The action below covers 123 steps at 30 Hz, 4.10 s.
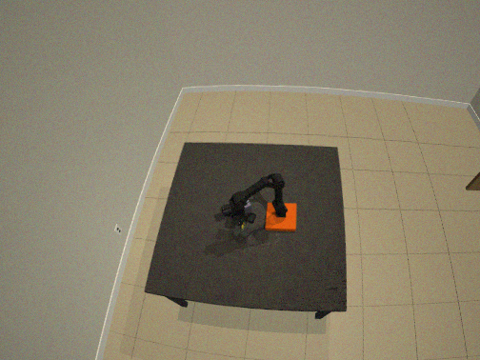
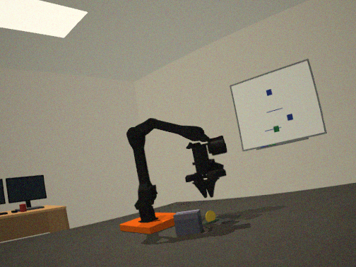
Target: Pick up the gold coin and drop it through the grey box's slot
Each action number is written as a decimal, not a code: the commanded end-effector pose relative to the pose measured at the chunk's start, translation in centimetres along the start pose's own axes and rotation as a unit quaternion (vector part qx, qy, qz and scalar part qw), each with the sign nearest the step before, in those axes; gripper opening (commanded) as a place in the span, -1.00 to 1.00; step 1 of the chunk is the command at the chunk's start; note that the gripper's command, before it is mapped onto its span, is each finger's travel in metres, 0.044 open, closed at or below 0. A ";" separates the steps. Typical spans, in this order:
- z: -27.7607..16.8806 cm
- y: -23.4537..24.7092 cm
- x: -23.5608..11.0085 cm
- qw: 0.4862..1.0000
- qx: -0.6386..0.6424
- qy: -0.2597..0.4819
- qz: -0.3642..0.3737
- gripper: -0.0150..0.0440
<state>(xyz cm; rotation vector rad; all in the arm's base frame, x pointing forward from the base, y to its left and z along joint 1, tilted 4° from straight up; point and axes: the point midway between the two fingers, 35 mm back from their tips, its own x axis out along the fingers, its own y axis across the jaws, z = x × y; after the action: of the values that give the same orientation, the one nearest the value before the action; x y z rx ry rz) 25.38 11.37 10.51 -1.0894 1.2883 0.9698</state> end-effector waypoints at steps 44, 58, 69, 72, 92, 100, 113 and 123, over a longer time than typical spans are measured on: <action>-0.4 0.5 8.9 1.000 0.000 0.007 0.010 0.05; -0.4 0.5 9.0 1.000 0.000 0.007 0.010 -0.49; -0.2 0.3 7.2 1.000 0.000 0.007 0.010 -0.49; -0.1 0.2 6.5 1.000 0.000 0.007 0.010 -0.49; -0.1 0.1 1.4 1.000 0.000 0.007 0.010 -0.49; -0.2 0.3 -0.5 1.000 0.000 0.007 0.010 -0.49; -0.4 0.2 -0.5 0.984 0.177 0.009 0.009 -0.49; -0.5 0.1 -0.6 0.942 0.336 0.010 0.007 -0.49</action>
<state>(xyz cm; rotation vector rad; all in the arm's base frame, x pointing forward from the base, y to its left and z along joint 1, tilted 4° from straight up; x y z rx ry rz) 25.12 10.94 10.97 -0.6209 1.4779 0.5177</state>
